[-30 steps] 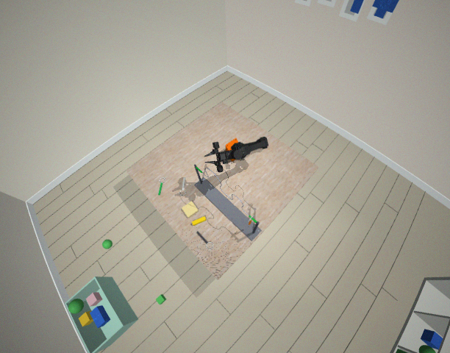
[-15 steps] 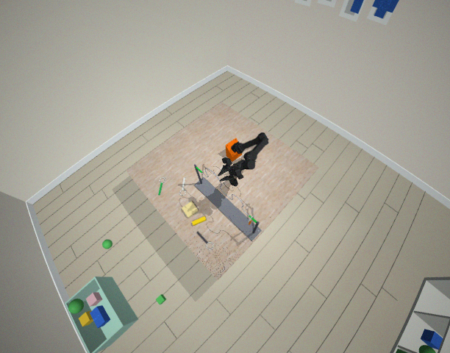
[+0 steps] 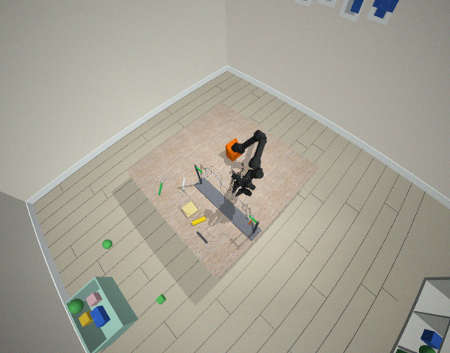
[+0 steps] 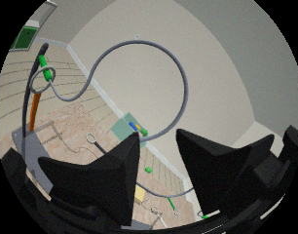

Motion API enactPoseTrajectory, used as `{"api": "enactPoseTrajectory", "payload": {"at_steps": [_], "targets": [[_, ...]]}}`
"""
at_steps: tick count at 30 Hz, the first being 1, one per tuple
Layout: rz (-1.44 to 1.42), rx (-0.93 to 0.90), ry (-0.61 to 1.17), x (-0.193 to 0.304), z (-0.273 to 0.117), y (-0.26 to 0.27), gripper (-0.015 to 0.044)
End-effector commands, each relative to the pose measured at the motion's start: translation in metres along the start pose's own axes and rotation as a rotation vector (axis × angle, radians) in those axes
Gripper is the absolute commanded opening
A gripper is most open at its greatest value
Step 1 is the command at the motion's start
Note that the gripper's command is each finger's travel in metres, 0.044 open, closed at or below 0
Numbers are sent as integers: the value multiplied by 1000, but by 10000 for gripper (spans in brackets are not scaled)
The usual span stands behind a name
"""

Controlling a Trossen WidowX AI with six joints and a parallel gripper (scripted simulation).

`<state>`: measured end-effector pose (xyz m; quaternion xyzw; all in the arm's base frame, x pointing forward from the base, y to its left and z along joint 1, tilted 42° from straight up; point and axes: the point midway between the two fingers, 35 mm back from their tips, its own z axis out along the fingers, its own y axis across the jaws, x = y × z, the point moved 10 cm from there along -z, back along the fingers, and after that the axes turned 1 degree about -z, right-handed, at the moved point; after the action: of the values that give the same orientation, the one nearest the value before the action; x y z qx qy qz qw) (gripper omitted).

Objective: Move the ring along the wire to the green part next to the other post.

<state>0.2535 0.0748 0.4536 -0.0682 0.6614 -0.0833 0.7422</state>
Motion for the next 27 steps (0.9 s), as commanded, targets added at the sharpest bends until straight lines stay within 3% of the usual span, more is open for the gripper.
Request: {"api": "enactPoseTrajectory", "payload": {"at_steps": [1, 13, 20, 27], "targets": [[41, -32, 1, -1, 6, 27, 160], [234, -3, -2, -10, 24, 90, 160], [491, 43, -8, -15, 24, 172, 160], [753, 90, -1, -11, -4, 260, 160]]}}
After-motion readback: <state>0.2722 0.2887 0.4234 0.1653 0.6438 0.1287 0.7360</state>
